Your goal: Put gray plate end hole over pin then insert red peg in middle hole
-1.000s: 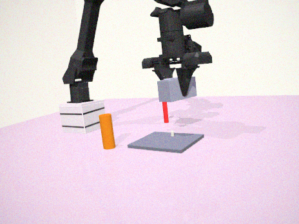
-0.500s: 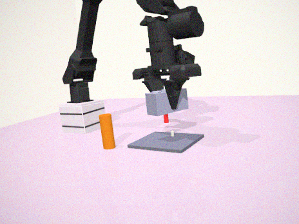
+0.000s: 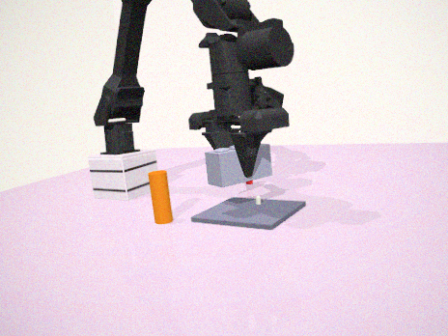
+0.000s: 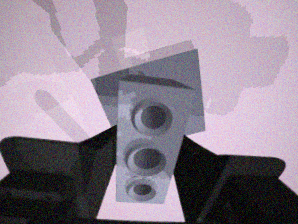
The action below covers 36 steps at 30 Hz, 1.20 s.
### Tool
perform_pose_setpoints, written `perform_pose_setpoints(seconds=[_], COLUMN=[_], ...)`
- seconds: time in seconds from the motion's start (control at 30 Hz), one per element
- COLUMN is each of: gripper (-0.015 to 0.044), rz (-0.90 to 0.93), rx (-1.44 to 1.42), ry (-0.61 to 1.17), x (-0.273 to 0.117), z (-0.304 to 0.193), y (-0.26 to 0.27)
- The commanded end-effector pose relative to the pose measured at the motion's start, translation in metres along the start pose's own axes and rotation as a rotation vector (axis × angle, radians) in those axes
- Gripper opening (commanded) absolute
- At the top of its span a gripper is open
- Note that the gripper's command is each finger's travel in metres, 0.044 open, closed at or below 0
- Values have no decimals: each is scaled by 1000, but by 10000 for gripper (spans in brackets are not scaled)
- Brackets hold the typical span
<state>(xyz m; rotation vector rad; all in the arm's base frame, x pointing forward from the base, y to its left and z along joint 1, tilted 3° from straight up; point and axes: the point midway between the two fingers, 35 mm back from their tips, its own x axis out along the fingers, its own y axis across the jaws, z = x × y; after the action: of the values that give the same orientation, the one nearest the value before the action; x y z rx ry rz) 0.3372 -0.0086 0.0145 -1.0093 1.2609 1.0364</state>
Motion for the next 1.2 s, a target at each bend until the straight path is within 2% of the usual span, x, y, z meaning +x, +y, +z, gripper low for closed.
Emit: perform_pose_setpoints(seconds=[0.0, 0.43, 1.17], gripper=[0, 0, 0], rz=[1, 1, 1], rx=[-2, -2, -2], ry=[-5, -5, -5], x=[1, 2, 31], z=[0, 1, 1], y=[0, 0, 0])
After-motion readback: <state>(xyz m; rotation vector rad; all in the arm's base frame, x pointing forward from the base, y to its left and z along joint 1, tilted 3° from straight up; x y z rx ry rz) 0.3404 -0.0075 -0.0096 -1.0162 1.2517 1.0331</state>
